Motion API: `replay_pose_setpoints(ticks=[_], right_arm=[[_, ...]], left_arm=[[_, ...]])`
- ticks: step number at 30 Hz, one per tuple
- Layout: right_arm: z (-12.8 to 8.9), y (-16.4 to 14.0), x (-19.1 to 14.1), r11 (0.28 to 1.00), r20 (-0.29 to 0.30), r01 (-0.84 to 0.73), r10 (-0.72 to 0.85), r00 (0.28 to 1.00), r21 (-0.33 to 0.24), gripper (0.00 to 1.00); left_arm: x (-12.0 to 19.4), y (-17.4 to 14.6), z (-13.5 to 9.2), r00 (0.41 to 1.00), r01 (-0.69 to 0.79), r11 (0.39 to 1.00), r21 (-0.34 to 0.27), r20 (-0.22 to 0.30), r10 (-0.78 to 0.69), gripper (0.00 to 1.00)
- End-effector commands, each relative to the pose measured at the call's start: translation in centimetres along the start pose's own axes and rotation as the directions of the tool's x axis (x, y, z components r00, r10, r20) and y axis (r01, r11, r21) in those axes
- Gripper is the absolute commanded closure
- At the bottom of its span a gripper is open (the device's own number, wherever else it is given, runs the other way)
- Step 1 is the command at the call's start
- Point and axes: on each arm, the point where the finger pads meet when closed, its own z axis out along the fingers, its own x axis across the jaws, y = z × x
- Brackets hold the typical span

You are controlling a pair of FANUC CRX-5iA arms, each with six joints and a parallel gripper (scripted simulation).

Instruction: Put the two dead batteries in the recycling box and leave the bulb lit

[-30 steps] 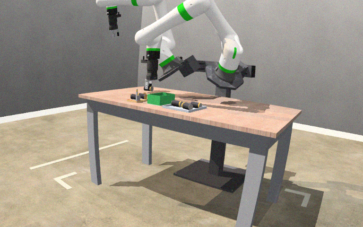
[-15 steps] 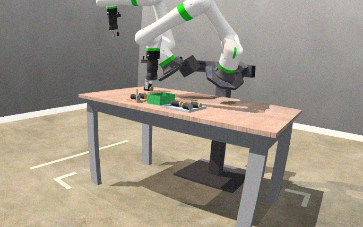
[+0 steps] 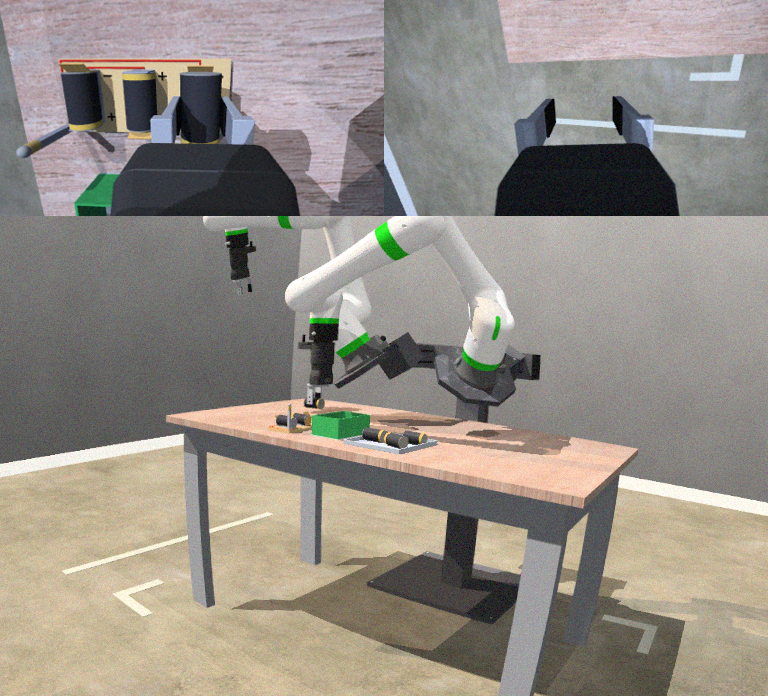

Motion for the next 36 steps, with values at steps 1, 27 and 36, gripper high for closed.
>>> replay_pose_setpoints(ticks=[1,27,36], right_arm=[[-0.1,0.0,0.0,1.0,0.001,-0.001,0.001,1.0,-0.002,0.0],[-0.1,0.0,0.0,1.0,0.001,-0.001,0.001,1.0,-0.002,0.0],[-0.1,0.0,0.0,1.0,0.001,-0.001,0.001,1.0,-0.002,0.0]], left_arm=[[0.0,-0.1,-0.1,1.0,0.001,1.0,0.002,0.0,-0.001,0.43],[0.0,-0.1,0.7,1.0,0.001,1.0,0.002,0.0,-0.001,0.43],[0.0,-0.1,1.2,1.0,0.001,1.0,0.002,0.0,-0.001,0.43]])
